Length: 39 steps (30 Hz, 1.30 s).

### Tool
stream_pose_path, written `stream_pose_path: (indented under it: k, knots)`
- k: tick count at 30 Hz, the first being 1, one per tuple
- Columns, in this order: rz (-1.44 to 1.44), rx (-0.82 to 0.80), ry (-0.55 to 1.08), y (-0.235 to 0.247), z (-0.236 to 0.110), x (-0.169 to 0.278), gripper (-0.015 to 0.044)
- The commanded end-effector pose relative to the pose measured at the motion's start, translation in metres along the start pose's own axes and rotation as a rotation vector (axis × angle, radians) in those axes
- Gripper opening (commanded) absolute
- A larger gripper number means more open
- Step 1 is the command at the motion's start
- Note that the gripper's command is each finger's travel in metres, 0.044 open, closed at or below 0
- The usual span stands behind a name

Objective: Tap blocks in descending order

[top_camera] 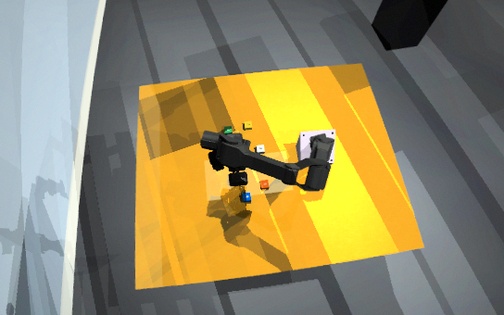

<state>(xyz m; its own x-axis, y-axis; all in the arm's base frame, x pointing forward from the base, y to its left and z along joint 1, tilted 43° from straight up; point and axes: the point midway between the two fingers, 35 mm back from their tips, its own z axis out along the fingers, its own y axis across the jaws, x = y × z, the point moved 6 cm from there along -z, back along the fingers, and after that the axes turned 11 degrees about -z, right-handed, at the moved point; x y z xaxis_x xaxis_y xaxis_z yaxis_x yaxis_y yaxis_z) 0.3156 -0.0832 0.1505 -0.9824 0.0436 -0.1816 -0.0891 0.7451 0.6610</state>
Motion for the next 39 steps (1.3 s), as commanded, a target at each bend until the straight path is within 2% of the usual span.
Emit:
stream_pose_path:
  k: [1,8,15,23,29,39]
  knots:
    - [-0.013,0.001,0.010,0.001,-0.006,0.000,0.0020]
    - [-0.012,0.020,0.010,-0.101,-0.012,-0.011,0.0020]
    - [-0.016,0.015,0.010,-0.208,-0.009,0.012,0.0020]
    - [-0.017,0.014,0.010,-0.211,-0.006,0.012,0.0020]
    - [-0.018,0.011,0.008,-0.212,0.070,0.013,0.0020]
    - [-0.017,0.011,0.008,-0.212,0.076,0.013,0.0020]
